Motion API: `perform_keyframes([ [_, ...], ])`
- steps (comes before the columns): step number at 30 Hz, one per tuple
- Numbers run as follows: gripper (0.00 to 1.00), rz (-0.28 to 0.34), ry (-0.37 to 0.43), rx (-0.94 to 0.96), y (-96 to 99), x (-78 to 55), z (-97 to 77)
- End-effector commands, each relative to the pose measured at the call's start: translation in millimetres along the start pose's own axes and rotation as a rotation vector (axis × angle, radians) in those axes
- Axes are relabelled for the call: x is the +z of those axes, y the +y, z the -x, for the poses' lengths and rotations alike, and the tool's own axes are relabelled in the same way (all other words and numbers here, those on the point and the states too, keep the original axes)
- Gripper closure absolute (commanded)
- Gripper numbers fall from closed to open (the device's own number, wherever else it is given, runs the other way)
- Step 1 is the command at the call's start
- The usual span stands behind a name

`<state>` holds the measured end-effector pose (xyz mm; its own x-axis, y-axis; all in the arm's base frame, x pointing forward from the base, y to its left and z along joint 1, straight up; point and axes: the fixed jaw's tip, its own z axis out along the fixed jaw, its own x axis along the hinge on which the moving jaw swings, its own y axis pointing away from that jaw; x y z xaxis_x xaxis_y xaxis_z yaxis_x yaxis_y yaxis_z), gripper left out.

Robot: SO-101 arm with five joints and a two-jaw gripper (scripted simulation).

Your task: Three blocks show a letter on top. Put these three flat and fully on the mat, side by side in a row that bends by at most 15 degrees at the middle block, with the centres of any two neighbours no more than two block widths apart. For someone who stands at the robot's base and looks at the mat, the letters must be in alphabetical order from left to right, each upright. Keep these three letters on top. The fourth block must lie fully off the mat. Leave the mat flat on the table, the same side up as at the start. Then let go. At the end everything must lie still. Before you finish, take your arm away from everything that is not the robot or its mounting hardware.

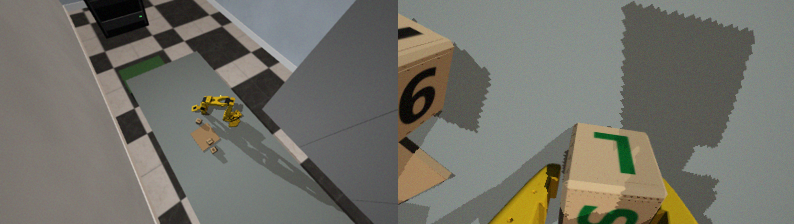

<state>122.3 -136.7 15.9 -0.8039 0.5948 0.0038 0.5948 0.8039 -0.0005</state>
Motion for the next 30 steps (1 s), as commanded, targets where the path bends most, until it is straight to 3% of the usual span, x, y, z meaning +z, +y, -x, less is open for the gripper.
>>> perform_keyframes([
  [1, 0.81, -0.027, -0.109, -0.001, -6.3, -15.7, 16.8],
  [19, 0.85, -0.028, -0.109, -0.001, -8.1, -15.7, 16.8],
  [30, 1.00, -0.028, -0.109, -0.001, -8.1, -15.7, 16.8],
])
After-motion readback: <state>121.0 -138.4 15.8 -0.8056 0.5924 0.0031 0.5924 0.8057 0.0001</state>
